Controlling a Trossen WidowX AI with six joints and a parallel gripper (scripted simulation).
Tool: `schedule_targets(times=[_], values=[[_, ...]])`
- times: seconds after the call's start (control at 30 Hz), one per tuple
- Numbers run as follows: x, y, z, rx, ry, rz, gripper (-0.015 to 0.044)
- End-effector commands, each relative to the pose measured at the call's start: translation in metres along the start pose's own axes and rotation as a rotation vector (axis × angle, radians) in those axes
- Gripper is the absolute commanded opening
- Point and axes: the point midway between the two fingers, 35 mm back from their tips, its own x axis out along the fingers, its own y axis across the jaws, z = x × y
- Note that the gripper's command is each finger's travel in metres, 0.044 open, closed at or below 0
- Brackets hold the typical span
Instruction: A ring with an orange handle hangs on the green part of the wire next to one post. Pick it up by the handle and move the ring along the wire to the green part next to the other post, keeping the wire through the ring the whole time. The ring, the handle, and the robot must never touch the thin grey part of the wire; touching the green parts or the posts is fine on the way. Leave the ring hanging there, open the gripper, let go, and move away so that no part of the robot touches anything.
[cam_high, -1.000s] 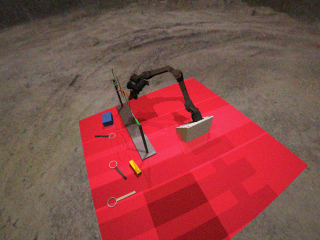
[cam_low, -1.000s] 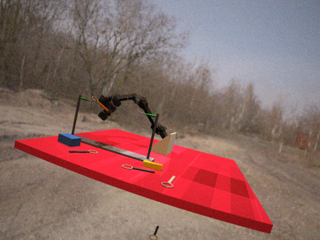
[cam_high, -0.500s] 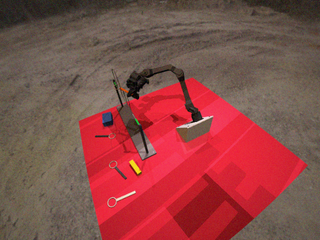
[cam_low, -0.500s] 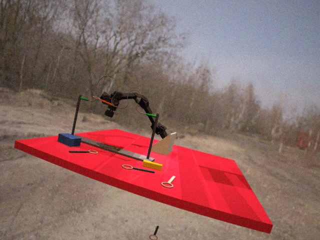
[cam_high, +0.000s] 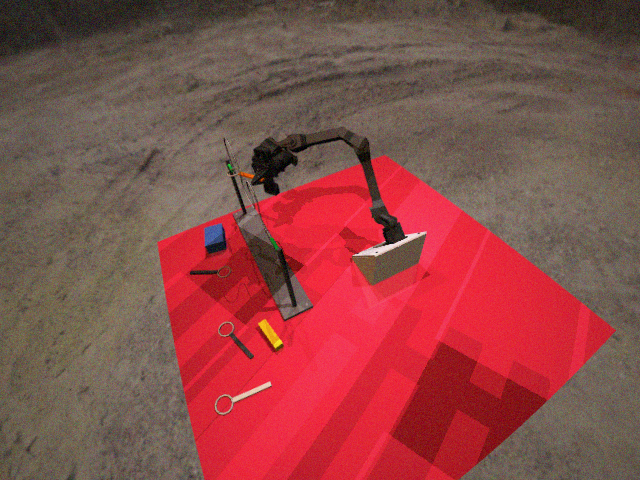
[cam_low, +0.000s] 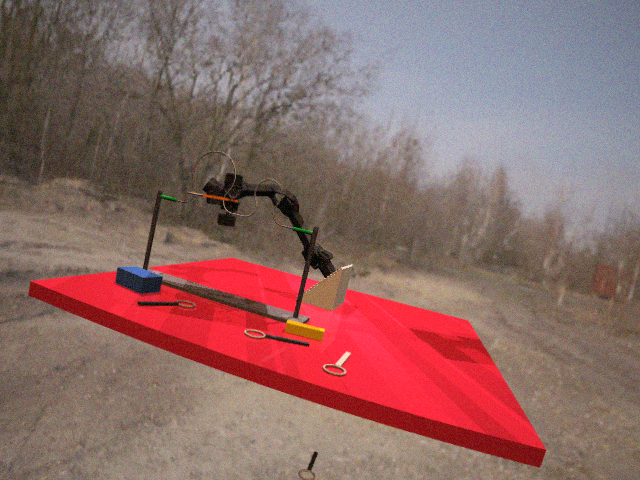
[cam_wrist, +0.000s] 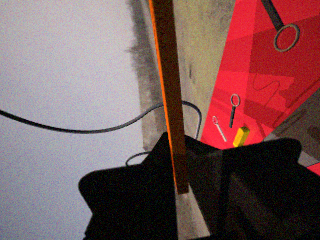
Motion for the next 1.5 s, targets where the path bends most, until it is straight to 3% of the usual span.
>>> schedule_targets(times=[0.0,1.47], values=[[-0.003,0.012,0.001,0.036,-0.006,0.032,-0.0150],[-0.002,0.079,0.019,0.378,-0.087,0.193,-0.0150]])
